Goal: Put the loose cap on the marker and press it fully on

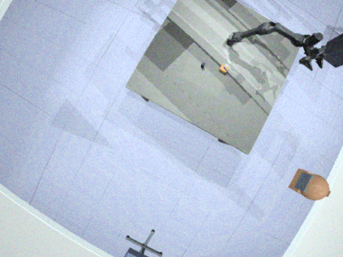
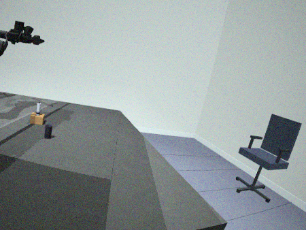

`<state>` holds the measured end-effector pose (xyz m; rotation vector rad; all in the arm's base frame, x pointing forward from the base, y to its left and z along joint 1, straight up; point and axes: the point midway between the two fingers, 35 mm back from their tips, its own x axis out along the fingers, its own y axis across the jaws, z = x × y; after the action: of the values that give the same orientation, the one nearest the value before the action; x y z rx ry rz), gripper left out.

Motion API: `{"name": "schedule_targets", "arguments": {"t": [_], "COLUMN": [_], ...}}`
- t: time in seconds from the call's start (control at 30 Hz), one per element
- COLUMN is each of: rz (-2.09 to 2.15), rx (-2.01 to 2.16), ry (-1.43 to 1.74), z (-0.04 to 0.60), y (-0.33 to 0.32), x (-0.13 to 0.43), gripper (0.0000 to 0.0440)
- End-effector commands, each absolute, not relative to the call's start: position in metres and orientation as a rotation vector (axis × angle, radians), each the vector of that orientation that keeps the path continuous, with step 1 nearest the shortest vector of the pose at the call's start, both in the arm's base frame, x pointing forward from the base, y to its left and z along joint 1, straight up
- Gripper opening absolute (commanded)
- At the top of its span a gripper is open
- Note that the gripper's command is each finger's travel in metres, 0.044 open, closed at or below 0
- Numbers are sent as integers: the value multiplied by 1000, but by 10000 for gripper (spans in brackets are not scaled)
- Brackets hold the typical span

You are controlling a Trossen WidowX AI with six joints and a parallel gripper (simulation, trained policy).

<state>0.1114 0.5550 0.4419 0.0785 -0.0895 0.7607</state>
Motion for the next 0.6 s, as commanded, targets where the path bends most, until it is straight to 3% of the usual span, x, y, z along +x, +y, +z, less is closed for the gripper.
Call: {"name": "schedule_targets", "arguments": {"t": [0.0,0.17,0.57], "rz": [761,766,781], "rx": [82,92,119], "ry": [-87,-74,-24], "z": [444,454,470], "y": [553,544,524], "x": [114,128,154], "gripper": [376,262,288]}}
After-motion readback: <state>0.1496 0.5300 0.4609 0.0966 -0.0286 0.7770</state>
